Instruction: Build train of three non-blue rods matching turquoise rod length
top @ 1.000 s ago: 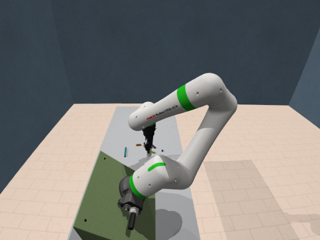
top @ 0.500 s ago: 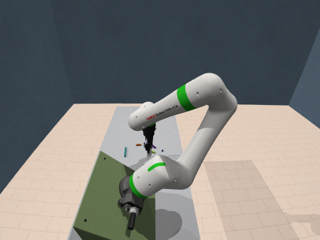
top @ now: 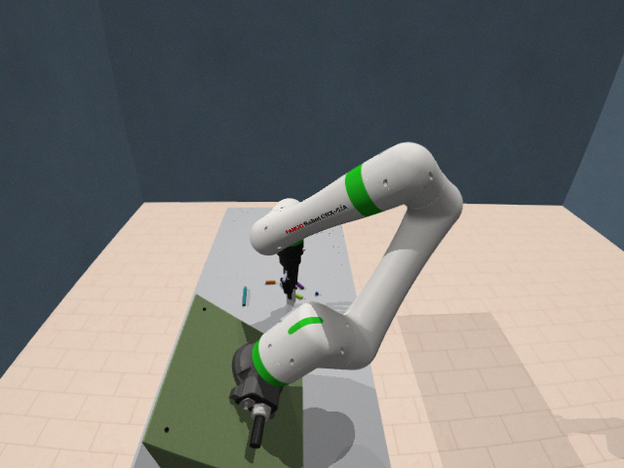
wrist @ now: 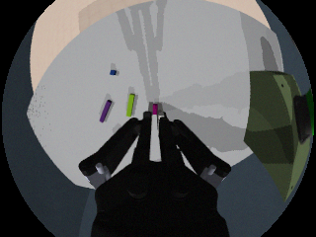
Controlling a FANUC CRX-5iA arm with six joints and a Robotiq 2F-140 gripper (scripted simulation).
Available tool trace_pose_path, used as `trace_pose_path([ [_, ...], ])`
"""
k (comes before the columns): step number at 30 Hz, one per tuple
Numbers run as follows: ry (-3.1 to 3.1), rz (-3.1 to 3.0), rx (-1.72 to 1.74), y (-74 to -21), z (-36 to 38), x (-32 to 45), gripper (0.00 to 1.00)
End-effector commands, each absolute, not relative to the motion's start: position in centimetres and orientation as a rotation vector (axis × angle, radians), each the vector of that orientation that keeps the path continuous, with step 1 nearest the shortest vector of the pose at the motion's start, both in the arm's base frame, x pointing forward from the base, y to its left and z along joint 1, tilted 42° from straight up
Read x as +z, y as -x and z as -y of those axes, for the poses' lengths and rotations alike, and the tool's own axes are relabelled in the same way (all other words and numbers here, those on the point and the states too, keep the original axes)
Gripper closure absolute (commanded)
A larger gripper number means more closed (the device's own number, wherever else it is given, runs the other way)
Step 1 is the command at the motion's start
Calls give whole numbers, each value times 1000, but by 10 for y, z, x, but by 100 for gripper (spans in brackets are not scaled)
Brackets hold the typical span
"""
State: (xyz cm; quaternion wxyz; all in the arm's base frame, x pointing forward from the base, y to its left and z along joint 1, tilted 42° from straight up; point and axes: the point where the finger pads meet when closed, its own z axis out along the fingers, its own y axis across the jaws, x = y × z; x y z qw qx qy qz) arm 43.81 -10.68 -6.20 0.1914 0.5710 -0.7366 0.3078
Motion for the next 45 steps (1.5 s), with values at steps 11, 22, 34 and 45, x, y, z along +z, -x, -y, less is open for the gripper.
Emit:
trace_pose_path([
  [11,-1604,2069,864,-438,108,-64,97],
  [22,-1604,2069,864,-439,113,-69,97],
  [34,-1604,2069,864,-439,115,-71,97],
  [45,-1604,2069,864,-439,115,-71,97],
])
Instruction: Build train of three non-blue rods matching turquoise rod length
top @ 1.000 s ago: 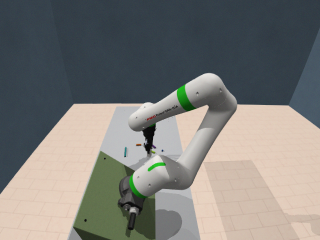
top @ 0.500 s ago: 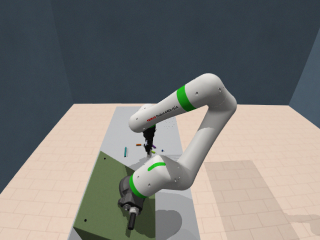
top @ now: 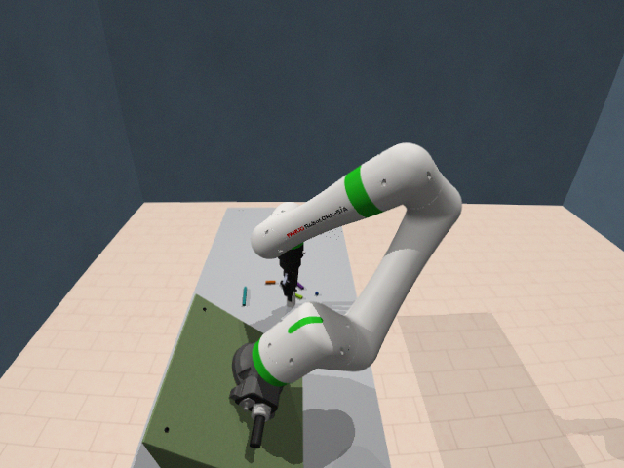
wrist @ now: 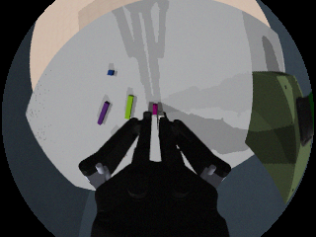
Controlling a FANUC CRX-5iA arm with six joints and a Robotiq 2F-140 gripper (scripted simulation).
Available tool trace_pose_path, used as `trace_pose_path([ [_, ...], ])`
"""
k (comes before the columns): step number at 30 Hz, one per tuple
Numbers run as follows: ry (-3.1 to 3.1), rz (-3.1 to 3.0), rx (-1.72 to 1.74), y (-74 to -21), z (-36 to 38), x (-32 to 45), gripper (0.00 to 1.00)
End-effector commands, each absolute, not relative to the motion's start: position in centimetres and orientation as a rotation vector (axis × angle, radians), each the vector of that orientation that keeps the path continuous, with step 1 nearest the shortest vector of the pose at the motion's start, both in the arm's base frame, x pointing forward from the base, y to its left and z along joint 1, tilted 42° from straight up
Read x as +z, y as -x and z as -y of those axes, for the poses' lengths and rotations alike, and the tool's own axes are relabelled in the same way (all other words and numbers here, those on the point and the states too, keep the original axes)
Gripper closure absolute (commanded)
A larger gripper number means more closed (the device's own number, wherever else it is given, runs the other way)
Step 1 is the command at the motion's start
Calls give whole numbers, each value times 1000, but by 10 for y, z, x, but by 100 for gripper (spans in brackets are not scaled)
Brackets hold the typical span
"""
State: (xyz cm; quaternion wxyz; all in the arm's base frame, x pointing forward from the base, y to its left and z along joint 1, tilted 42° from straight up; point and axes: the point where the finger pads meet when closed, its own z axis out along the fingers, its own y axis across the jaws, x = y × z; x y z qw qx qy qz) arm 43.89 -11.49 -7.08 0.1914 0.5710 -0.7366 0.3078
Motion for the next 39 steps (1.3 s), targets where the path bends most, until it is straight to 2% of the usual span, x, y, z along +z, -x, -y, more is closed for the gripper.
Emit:
trace_pose_path([
  [1,-1604,2069,864,-439,115,-71,97],
  [18,-1604,2069,864,-439,115,-71,97],
  [33,-1604,2069,864,-439,115,-71,85],
  [39,-1604,2069,864,-439,115,-71,85],
])
